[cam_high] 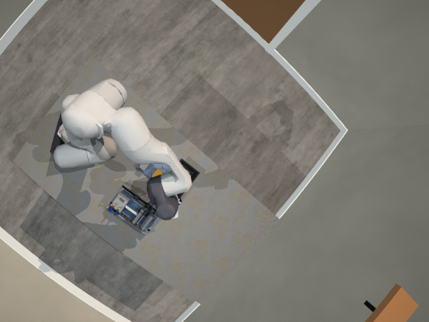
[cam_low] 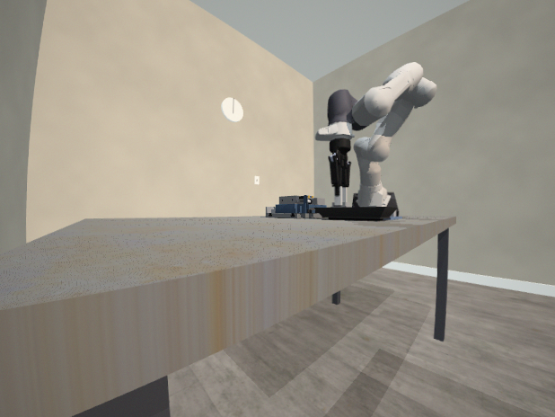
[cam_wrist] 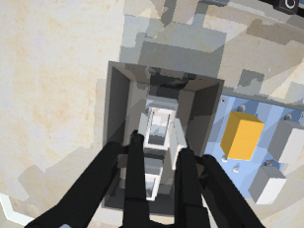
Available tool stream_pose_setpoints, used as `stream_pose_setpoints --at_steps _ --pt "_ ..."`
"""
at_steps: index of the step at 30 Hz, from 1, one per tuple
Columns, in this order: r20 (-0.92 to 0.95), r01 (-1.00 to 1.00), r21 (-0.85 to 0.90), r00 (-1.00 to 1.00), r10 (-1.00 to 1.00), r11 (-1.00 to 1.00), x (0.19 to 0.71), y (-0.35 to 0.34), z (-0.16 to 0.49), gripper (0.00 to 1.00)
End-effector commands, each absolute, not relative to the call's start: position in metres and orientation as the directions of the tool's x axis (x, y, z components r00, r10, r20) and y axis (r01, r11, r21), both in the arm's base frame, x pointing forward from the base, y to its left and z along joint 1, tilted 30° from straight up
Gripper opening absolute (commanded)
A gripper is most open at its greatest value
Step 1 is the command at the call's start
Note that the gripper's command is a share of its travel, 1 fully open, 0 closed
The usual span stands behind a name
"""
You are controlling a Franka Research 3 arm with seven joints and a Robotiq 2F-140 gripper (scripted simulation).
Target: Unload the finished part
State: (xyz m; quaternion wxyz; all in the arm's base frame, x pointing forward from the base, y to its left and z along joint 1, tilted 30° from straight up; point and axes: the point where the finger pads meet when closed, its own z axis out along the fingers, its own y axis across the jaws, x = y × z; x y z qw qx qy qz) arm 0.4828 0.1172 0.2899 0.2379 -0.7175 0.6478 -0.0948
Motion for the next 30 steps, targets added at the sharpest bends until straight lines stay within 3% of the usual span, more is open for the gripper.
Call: stream_pose_setpoints --at_steps 1,30 --pt "-0.170 -0.883 -0.466 0.148 -0.974 -0.053 0.4831 0.1179 0.2896 0.00" --pt "-0.169 -0.883 -0.466 0.149 -0.974 -0.054 0.4879 0.1203 0.2801 0.00"
